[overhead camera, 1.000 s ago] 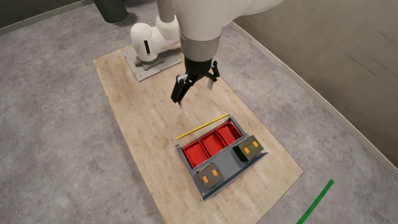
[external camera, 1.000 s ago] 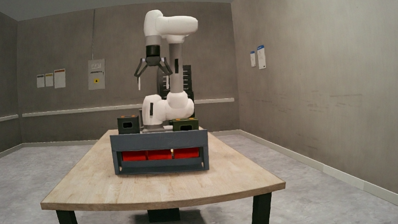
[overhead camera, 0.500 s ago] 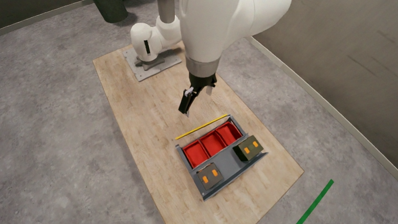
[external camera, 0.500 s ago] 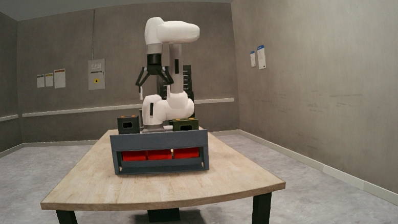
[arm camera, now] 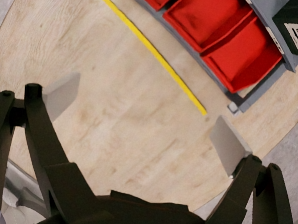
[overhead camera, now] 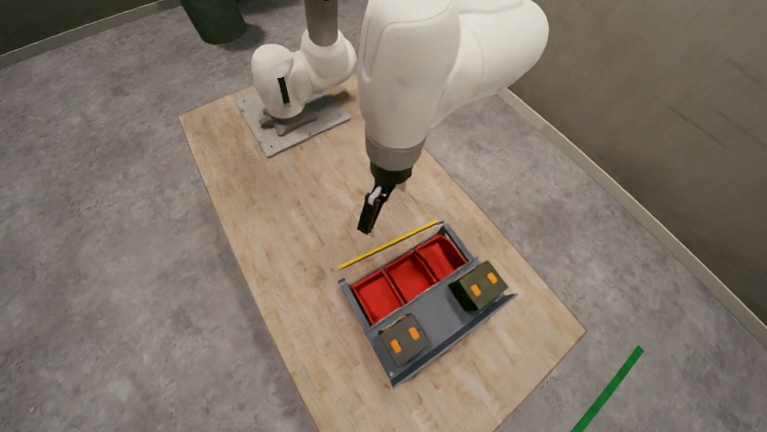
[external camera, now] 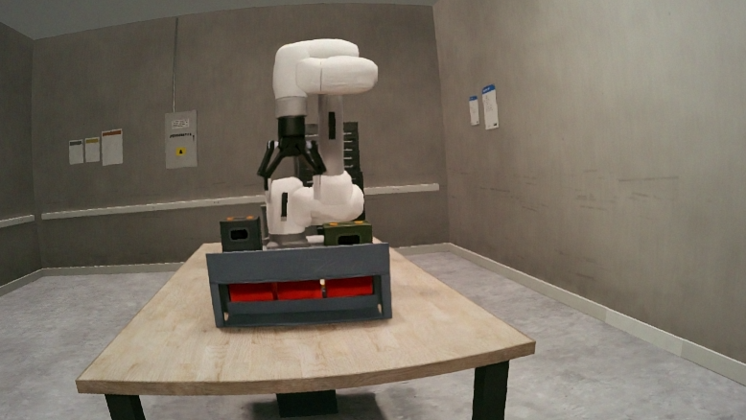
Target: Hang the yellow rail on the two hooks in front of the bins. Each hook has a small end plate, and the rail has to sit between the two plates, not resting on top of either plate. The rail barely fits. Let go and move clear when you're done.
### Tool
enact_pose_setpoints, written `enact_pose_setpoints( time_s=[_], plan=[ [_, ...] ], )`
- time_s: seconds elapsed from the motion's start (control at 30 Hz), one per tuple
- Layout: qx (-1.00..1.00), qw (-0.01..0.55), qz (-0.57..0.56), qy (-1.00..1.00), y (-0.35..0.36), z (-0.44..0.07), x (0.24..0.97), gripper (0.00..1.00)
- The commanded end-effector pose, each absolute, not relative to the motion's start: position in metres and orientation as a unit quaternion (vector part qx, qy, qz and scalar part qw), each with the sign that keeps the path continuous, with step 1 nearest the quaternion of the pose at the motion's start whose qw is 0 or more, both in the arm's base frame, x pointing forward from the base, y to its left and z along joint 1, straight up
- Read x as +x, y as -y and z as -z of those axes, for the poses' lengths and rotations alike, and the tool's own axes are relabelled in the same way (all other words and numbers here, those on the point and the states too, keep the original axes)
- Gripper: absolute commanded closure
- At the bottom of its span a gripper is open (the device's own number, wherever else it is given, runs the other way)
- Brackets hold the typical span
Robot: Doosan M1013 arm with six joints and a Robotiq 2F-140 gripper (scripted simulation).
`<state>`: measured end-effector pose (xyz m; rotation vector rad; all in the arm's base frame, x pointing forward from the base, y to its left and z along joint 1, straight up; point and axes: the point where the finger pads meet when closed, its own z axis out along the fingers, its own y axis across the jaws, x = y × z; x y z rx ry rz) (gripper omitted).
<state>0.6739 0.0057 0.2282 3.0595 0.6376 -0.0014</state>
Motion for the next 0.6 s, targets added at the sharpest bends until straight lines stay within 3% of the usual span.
enact_pose_setpoints(
  time_s=[0.0,0.27,0.43,0.57],
  plan=[
    [0.976,0.006,-0.001,-0.215,-0.006,-0.223,0.676,0.0],
    [0.976,0.006,-0.001,-0.215,-0.006,-0.223,0.676,0.0],
    [0.95,0.005,-0.001,-0.312,-0.012,-0.175,0.687,0.0],
    [0.95,0.005,-0.001,-0.312,-0.012,-0.175,0.687,0.0]
  ],
)
